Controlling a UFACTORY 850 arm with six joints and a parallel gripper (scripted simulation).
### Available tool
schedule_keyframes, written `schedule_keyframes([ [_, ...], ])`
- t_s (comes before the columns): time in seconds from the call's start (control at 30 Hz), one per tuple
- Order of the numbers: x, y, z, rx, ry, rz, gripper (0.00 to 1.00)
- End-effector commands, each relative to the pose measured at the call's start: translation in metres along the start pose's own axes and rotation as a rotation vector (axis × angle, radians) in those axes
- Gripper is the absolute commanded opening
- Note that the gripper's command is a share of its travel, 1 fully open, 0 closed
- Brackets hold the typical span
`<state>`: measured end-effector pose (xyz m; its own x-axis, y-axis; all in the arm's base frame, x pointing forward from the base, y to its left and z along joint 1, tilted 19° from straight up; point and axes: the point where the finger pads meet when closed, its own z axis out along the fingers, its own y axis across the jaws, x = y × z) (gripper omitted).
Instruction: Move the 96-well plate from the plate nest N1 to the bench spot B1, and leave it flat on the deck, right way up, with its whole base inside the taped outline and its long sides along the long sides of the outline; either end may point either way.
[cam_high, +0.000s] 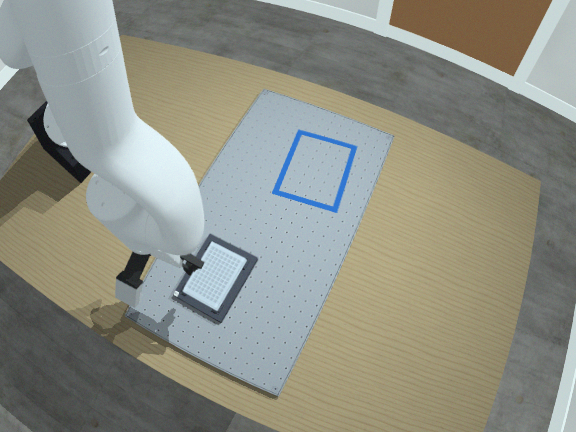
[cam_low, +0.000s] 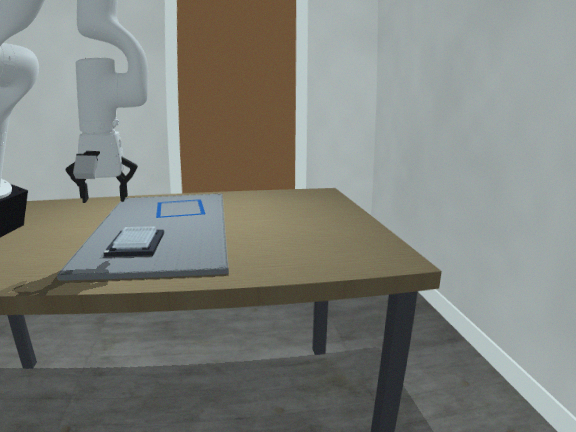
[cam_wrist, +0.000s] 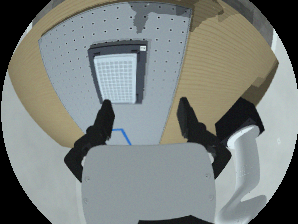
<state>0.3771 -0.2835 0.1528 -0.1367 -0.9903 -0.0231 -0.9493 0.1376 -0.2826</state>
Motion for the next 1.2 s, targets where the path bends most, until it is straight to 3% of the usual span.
schedule_keyframes([
  [0.0, -0.007, -0.02, 0.008, 0.001, 0.026, 0.02, 1.0],
  [0.17, -0.011, -0.028, 0.011, 0.015, 0.064, 0.054, 1.0],
  [0.3, -0.017, -0.04, 0.016, 0.015, 0.064, 0.054, 1.0],
  [0.37, -0.022, -0.049, 0.019, 0.035, 0.1, 0.088, 1.0],
  [0.47, -0.029, -0.061, 0.024, 0.035, 0.1, 0.088, 1.0],
  [1.0, -0.029, -0.061, 0.024, 0.035, 0.1, 0.088, 1.0],
  [1.17, -0.028, -0.061, 0.032, 0.035, 0.1, 0.088, 1.0],
])
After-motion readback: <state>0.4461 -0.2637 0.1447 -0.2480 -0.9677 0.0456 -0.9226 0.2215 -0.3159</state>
